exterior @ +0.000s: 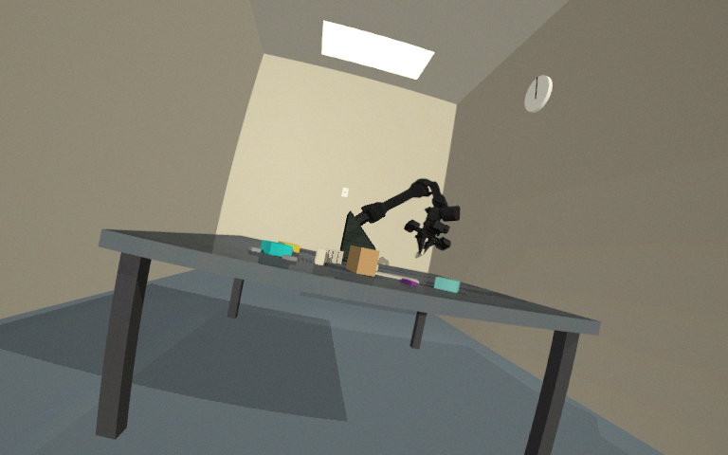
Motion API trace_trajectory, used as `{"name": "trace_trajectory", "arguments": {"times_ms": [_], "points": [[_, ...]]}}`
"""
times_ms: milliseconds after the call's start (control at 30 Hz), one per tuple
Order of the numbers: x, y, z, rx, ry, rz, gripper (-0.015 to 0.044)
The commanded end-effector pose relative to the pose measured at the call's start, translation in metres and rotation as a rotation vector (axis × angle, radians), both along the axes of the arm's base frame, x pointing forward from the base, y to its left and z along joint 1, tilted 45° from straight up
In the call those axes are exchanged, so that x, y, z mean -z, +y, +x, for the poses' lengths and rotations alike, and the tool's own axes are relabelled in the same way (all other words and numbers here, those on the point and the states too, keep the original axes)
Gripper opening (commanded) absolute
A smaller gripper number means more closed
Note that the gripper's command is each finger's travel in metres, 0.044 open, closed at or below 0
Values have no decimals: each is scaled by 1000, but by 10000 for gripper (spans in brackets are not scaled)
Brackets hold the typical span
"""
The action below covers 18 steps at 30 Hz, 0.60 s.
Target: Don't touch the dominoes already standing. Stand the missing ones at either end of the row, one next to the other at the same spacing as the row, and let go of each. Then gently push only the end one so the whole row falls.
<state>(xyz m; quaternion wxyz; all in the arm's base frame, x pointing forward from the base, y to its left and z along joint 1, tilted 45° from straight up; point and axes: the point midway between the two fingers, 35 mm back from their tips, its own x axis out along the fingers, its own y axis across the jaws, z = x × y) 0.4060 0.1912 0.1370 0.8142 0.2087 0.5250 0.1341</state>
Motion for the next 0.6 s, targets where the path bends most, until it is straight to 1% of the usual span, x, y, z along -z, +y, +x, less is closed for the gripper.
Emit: {"name": "trace_trajectory", "arguments": {"times_ms": [0,267,567], "points": [[3,4,4,31,-74,-36,21],[5,15,11,116,-253,-89,21],[1,23,10,248,-432,-100,21]]}}
